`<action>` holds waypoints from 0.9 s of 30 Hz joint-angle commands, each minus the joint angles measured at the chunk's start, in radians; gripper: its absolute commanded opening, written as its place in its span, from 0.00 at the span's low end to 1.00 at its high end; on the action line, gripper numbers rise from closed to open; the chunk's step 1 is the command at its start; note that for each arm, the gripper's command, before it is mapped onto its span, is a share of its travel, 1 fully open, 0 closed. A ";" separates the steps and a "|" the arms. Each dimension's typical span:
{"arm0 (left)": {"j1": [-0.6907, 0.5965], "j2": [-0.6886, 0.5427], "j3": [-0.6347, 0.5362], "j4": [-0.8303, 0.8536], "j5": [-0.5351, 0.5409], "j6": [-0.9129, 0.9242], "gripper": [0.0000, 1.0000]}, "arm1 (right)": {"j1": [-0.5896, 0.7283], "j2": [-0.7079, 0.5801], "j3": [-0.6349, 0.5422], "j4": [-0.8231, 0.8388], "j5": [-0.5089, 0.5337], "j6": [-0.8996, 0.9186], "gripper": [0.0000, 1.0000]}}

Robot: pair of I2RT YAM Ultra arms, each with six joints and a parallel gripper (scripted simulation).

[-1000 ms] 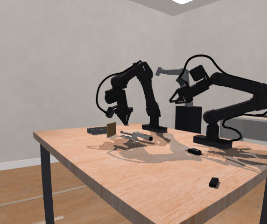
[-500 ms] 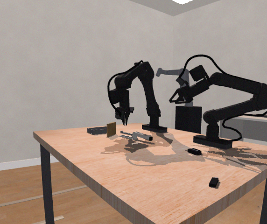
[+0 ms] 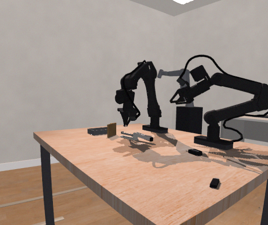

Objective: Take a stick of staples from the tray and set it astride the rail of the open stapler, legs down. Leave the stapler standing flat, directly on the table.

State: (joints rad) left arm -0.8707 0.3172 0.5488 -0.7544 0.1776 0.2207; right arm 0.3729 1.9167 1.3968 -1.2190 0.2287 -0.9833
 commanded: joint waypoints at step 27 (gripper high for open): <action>0.007 -0.015 0.008 0.002 0.004 0.001 1.00 | 0.011 -0.080 -0.162 0.176 0.009 -0.354 0.04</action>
State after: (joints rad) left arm -0.8707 0.3172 0.5488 -0.7544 0.1776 0.2207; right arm 0.3847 1.8301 1.2438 -1.0512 0.2497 -1.3239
